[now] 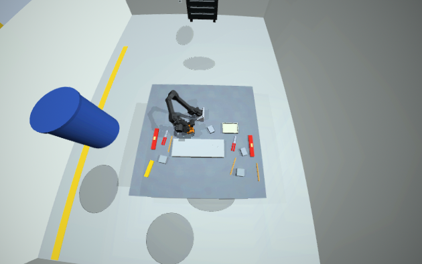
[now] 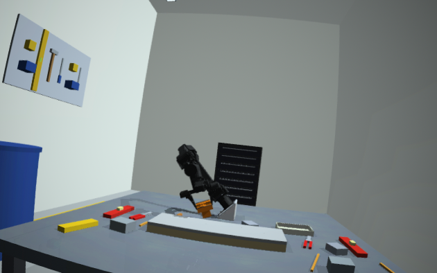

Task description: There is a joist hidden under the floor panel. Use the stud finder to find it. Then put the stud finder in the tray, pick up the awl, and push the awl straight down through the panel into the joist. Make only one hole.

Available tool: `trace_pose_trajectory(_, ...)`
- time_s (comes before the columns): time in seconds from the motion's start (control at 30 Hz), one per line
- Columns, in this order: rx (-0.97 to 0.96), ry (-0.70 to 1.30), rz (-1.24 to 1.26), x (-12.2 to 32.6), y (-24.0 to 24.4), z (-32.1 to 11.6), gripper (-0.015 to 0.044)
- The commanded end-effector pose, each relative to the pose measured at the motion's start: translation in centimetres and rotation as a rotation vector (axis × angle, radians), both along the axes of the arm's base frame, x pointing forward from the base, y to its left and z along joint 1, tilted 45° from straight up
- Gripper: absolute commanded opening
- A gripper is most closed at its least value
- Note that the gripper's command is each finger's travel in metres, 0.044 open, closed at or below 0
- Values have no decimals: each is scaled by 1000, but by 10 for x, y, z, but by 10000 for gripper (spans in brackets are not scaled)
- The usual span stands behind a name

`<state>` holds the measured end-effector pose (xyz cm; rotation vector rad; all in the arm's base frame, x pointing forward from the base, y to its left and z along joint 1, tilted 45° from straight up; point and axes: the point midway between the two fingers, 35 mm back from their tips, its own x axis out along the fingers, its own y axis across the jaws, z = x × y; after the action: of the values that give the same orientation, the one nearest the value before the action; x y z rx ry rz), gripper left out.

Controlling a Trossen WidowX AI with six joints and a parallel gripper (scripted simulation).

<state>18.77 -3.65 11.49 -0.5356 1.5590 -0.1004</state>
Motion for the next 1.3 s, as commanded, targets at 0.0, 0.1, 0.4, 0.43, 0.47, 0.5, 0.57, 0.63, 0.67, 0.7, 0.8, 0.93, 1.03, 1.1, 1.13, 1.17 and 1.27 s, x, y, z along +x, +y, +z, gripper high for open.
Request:
trace_pose_trajectory(0.0, 30, 4, 0, 1, 1, 1, 0)
trace_pose_trajectory(0.1, 46, 8, -3, 2, 0, 2, 0)
trace_pose_trajectory(0.4, 96, 18, -11, 2, -1, 2, 0)
trace_pose_trajectory(0.43, 102, 19, -11, 2, -1, 2, 0)
trace_pose_trajectory(0.47, 107, 19, -12, 2, -1, 3, 0)
trace_pose_trajectory(0.5, 113, 20, -13, 2, -2, 3, 0)
trace_pose_trajectory(0.57, 124, 21, -14, 2, -2, 3, 0)
trace_pose_trajectory(0.63, 135, 22, -16, 3, -2, 3, 0)
trace_pose_trajectory(0.67, 141, 23, -16, 3, -2, 3, 0)
trace_pose_trajectory(0.7, 146, 23, -17, 3, -2, 3, 0)
trace_pose_trajectory(0.8, 163, 24, -19, 3, -3, 4, 0)
trace_pose_trajectory(0.93, 181, 25, -21, 3, -3, 4, 0)
trace_pose_trajectory(1.03, 189, 29, -22, 3, -3, 4, 0)
trace_pose_trajectory(1.1, 199, 33, -24, 3, -4, 4, 0)
trace_pose_trajectory(1.13, 204, 35, -25, 3, -4, 4, 0)
trace_pose_trajectory(1.17, 210, 38, -26, 3, -4, 4, 0)
trace_pose_trajectory(1.27, 227, 45, -29, 3, -4, 4, 0)
